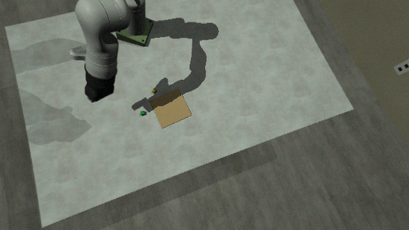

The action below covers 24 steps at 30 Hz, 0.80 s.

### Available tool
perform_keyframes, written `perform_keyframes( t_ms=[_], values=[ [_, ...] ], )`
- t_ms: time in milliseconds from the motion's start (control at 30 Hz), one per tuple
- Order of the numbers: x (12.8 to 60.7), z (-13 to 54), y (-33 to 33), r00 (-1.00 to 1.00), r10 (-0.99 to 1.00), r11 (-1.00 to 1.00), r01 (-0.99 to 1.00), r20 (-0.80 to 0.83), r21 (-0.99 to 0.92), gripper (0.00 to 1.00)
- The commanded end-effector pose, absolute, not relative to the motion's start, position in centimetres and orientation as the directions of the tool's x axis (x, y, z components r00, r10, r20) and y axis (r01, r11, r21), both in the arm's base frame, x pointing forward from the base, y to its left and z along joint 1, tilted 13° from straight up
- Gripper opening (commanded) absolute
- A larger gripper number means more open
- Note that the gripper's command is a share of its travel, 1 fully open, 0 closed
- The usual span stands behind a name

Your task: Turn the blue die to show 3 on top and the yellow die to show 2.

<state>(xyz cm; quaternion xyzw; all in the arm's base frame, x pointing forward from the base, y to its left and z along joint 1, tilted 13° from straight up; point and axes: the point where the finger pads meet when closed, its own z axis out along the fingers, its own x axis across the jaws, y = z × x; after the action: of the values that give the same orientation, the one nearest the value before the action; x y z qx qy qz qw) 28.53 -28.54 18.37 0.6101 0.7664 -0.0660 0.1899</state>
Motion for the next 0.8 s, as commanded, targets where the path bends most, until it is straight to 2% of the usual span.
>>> perform_keyframes(
  t_ms=[0, 767],
  values=[
    [26.7, 21.6, -30.7, -0.139, 0.882, 0.224, 0.964, -0.450, 0.141, 0.34],
    [24.9, 32.6, -32.5, -0.042, 0.762, 0.334, 0.881, -0.646, 0.336, 0.34]
  ],
)
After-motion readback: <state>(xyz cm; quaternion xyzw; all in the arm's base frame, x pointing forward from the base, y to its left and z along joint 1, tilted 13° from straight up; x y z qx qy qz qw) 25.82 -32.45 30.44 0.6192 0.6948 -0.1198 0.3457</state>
